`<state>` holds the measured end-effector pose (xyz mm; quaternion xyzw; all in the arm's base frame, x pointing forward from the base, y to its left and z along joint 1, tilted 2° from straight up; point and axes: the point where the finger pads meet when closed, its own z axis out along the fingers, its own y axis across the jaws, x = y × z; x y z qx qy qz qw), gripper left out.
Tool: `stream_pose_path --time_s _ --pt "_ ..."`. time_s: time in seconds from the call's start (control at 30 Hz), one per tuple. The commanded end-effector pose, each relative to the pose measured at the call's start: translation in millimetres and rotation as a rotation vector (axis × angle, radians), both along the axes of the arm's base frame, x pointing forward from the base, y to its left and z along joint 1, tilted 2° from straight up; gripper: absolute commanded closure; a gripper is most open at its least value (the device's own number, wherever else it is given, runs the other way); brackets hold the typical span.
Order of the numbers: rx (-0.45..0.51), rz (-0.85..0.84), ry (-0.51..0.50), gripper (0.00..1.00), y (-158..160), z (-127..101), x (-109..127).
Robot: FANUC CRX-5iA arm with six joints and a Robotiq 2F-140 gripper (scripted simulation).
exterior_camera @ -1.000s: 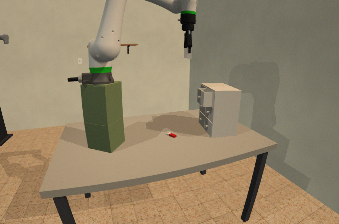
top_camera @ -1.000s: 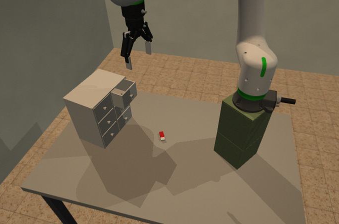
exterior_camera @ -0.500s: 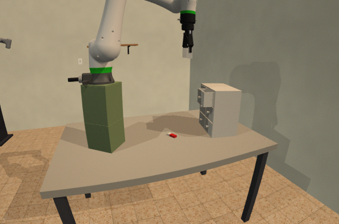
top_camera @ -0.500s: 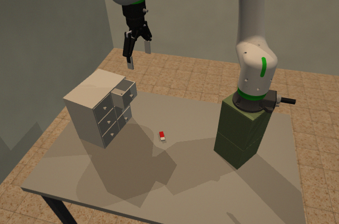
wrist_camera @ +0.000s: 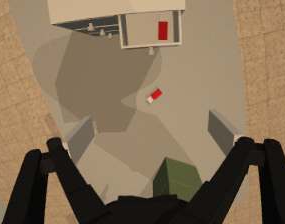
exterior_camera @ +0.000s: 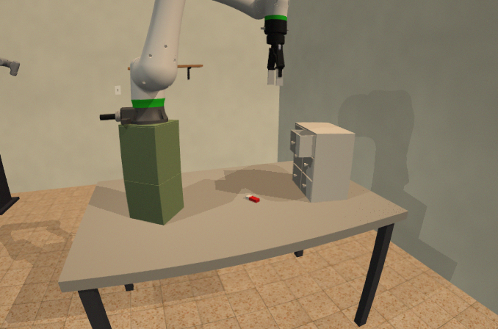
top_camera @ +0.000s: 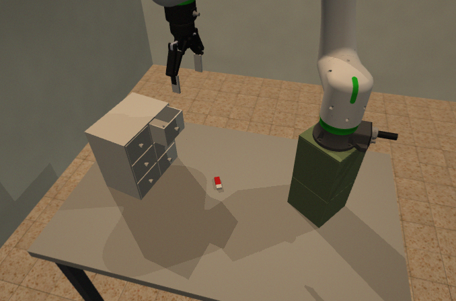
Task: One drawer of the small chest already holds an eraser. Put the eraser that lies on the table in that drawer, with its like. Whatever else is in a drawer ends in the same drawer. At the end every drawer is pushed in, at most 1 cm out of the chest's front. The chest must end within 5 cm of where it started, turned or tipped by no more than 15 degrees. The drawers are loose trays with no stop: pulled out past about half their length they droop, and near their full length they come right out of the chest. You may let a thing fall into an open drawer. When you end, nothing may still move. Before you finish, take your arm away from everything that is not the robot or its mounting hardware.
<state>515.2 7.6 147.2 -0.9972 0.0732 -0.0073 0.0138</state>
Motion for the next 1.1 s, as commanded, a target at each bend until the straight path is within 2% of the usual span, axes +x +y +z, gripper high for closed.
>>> stream_pose_path --time_s 0.0,0.63,1.07 --pt "0.0 0.001 -0.001 0.0 0.0 0.2 0.1" --pt "0.0 0.005 -0.001 0.0 0.0 -0.6 0.0" --pt "-0.001 0.052 -0.002 0.0 0.3 -9.4 -1.8"
